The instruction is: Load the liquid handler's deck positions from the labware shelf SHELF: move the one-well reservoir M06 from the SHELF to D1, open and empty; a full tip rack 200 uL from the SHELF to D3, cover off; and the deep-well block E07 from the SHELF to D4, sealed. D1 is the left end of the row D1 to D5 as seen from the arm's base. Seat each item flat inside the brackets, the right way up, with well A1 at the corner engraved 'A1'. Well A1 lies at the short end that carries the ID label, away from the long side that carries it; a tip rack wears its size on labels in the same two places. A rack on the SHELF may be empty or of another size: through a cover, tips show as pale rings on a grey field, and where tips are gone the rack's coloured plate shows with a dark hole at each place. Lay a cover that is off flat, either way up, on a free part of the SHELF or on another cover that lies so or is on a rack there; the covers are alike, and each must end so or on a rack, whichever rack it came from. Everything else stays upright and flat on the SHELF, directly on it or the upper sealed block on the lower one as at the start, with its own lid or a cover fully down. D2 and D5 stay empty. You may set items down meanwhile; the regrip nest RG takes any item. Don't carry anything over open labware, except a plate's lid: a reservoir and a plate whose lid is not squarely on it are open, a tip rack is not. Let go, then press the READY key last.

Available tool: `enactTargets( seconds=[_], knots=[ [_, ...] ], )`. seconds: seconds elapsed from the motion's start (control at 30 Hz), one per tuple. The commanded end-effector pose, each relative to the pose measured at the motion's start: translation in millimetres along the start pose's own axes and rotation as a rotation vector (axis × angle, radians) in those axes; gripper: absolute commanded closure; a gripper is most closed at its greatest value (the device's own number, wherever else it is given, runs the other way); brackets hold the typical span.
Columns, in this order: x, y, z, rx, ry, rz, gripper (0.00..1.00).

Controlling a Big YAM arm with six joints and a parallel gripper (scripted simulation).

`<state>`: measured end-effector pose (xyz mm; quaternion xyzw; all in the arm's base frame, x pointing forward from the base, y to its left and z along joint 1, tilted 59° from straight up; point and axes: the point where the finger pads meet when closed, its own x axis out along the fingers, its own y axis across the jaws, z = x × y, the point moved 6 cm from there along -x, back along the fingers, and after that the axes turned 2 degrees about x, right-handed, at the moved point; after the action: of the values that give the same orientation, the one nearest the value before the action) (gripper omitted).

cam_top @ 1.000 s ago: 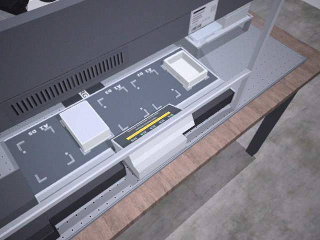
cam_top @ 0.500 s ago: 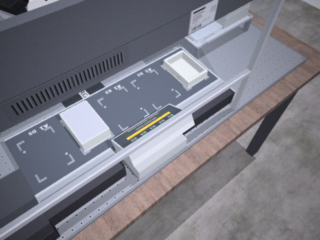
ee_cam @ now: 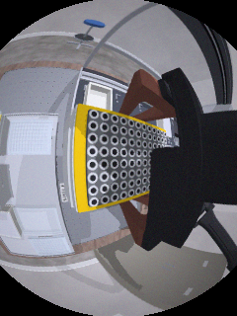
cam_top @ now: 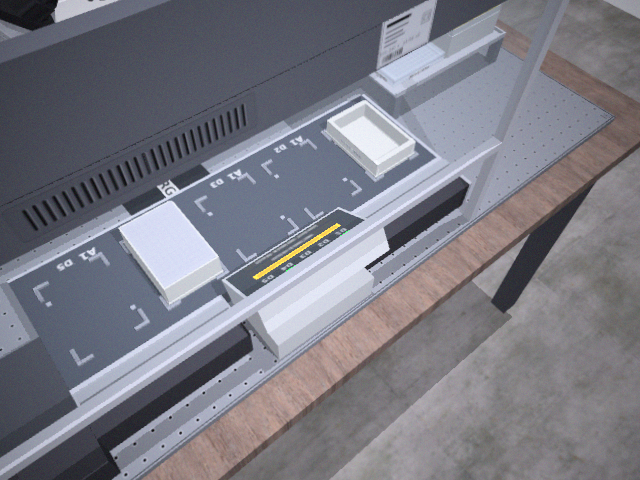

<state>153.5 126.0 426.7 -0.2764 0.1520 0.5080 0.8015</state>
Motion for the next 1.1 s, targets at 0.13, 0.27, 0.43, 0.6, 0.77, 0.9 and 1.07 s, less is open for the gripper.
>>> enactTargets(
  seconds=[0.13,0.27,0.43,0.6,0.77,0.9,1.07],
  knots=[
    [-19.2,3.9,13.8,-0.035,-0.039,-0.025,1.0],
    [-19.2,3.9,13.8,-0.035,-0.039,-0.025,1.0],
    [-19.2,3.9,13.8,-0.035,-0.039,-0.025,1.0],
    [-19.2,3.9,13.8,-0.035,-0.039,-0.025,1.0],
    [-19.2,3.9,13.8,-0.035,-0.039,-0.025,1.0],
    [-19.7,2.8,13.7,0.061,-0.039,-0.03,1.0],
    [-19.6,2.8,13.7,0.16,-0.04,-0.029,1.0]
  ],
)
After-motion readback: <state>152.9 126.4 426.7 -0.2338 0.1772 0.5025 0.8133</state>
